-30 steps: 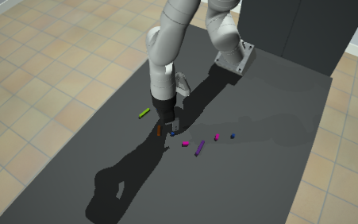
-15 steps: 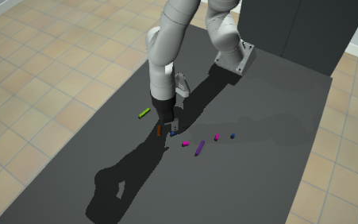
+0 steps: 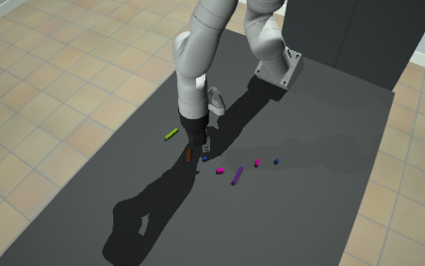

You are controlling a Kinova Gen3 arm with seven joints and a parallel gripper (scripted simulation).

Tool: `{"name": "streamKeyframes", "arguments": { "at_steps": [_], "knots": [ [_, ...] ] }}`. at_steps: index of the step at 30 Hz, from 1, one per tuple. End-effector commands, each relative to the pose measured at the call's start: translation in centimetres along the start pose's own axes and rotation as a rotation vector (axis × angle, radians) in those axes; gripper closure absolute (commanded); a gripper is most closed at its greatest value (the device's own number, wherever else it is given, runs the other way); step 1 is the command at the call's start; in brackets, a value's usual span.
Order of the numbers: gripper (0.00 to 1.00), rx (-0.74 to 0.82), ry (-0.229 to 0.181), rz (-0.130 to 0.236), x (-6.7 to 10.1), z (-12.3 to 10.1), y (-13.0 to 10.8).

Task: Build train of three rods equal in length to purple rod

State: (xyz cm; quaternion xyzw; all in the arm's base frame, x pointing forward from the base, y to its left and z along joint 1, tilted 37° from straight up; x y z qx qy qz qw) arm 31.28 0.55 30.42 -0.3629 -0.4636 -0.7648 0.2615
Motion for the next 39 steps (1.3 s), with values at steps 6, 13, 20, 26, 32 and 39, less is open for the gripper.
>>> {"name": "streamKeyframes", "arguments": {
  "at_steps": [6,13,20,26,32,39],
  "knots": [
    [0.46,0.000,0.000,-0.001,0.0,0.0,0.0],
    [0.46,0.000,0.000,-0.001,0.0,0.0,0.0],
    [0.46,0.000,0.000,-0.001,0.0,0.0,0.0],
    [0.46,0.000,0.000,-0.001,-0.1,0.0,0.0],
    [0.46,0.000,0.000,-0.001,-0.3,0.0,0.0],
    [0.46,0.000,0.000,-0.001,-1.0,0.0,0.0]
  ]
}}
Point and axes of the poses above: the point where the finger pads meet when closed, its own x axis back along the fingers, its own z axis across the jaws, y = z × x, the point moved 6 cm from there along x, back along the fingers, and after that the axes turned 9 degrees about x, right-handed, at the moved point
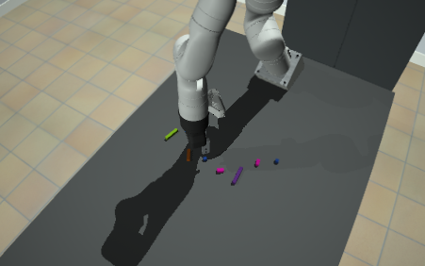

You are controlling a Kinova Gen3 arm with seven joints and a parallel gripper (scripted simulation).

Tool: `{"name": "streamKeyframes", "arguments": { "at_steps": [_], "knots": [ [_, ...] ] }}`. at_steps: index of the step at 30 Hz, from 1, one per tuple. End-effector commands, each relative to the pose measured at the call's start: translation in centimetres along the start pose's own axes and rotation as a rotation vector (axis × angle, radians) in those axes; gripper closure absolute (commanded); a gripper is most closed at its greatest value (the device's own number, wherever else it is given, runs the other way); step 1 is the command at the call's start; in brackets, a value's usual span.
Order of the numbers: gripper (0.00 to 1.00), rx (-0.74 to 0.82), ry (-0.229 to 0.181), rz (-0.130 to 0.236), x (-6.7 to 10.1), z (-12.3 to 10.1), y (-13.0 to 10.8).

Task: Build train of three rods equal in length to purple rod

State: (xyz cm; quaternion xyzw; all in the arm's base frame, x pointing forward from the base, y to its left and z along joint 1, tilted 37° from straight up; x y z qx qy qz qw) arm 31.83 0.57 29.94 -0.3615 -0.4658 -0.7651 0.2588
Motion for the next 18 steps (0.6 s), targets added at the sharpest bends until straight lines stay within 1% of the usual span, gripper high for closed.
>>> {"name": "streamKeyframes", "arguments": {
  "at_steps": [1,6,8,18],
  "knots": [
    [0.46,-0.002,0.001,0.006,-0.4,0.0,-0.1],
    [0.46,-0.002,0.001,0.006,-1.1,0.0,-0.1],
    [0.46,-0.002,0.001,0.006,-1.1,0.0,-0.1],
    [0.46,-0.002,0.001,0.006,-2.7,0.0,-0.1]
  ]
}}
Point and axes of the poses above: the point where the finger pads meet when closed, its own x axis back along the fingers, its own z axis across the jaws, y = z × x, the point moved 6 cm from there along x, back along the fingers, and after that the axes turned 9 degrees about x, right-handed, at the moved point
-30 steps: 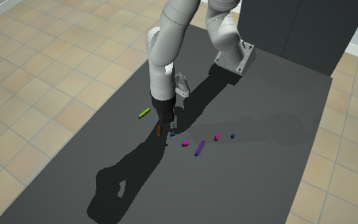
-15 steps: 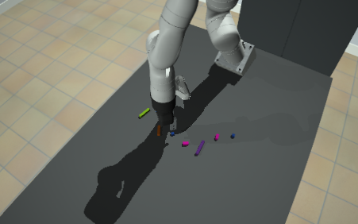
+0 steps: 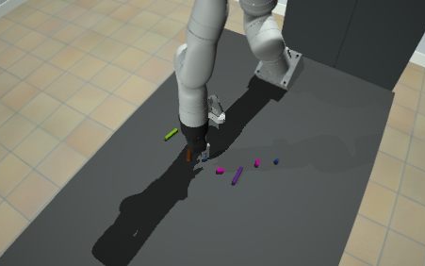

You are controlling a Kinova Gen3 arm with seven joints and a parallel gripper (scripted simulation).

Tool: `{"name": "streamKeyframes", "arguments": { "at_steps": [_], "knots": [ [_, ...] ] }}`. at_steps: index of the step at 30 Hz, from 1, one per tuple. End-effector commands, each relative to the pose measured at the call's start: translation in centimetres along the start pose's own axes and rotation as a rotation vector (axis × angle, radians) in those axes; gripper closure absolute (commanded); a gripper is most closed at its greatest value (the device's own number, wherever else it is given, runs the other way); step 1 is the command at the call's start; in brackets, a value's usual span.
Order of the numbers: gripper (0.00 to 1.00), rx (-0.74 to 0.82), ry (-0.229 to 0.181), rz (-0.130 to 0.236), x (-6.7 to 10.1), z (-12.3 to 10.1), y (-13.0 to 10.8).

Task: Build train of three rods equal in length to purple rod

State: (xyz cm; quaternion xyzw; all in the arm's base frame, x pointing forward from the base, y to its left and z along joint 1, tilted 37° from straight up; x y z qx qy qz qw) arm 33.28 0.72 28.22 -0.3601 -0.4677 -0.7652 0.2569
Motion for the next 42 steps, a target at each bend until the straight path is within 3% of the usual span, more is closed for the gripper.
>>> {"name": "streamKeyframes", "arguments": {
  "at_steps": [1,18,42],
  "knots": [
    [0.46,-0.004,0.002,0.012,-0.6,-0.1,-0.2],
    [0.46,-0.004,0.001,0.012,-2.1,0.0,-0.2],
    [0.46,-0.004,0.002,0.012,-2.2,0.0,-0.2]
  ]
}}
Point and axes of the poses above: the point where the finger pads meet when closed, its own x axis back along the fingers, its own z axis across the jaws, y = z × x, the point moved 6 cm from there along x, back along the fingers, and after that the axes turned 9 degrees about x, right-handed, at the moved point
